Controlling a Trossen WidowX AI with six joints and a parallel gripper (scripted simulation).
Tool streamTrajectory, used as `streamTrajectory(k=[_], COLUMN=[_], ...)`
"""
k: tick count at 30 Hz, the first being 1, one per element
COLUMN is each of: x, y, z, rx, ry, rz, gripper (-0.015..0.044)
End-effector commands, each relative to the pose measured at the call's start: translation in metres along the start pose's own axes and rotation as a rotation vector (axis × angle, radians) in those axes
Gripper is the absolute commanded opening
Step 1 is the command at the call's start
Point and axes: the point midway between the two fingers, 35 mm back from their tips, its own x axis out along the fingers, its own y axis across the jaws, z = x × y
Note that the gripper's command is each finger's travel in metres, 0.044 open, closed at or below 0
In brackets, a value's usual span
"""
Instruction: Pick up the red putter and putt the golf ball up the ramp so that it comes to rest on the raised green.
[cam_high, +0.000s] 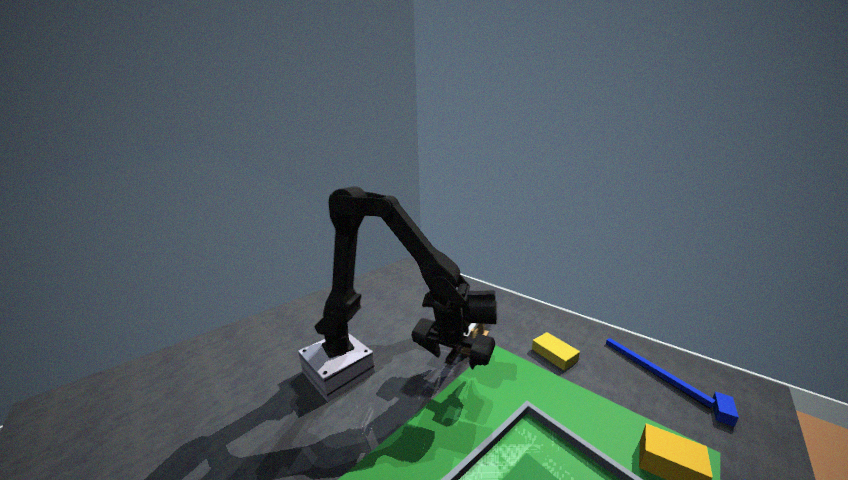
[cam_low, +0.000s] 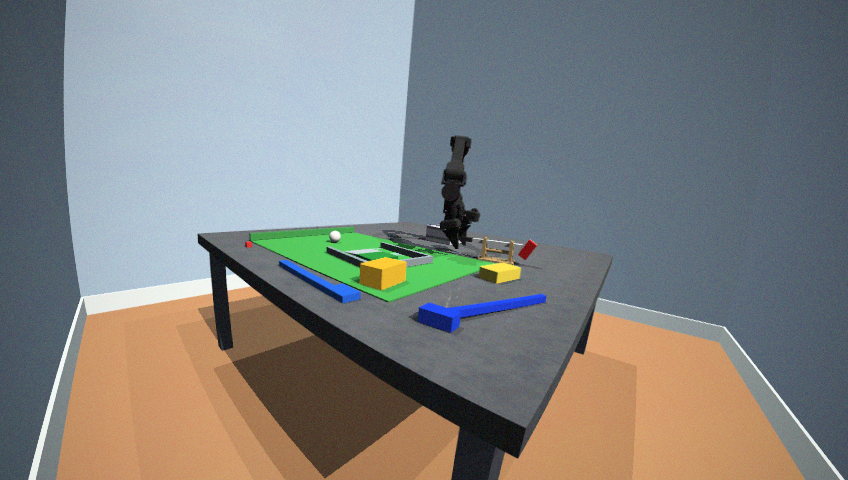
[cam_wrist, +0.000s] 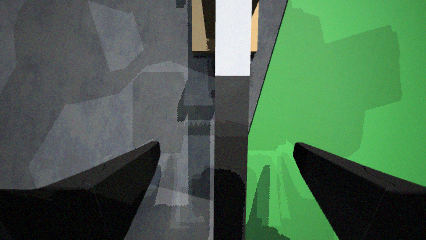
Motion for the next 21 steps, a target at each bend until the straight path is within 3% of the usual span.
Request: streamTrajectory(k=[1, 15, 21], x=[-0.0003, -0.0003, -0.0003], y=[-0.0002, -0.0002, -0.0002], z=[0.0001, 0.0001, 0.0001], rx=[0.0, 0.0, 0.0], ry=[0.0, 0.0, 0.0], rz=[-0.001, -0.001, -0.001], gripper=[0.0387, 0.002, 0.0])
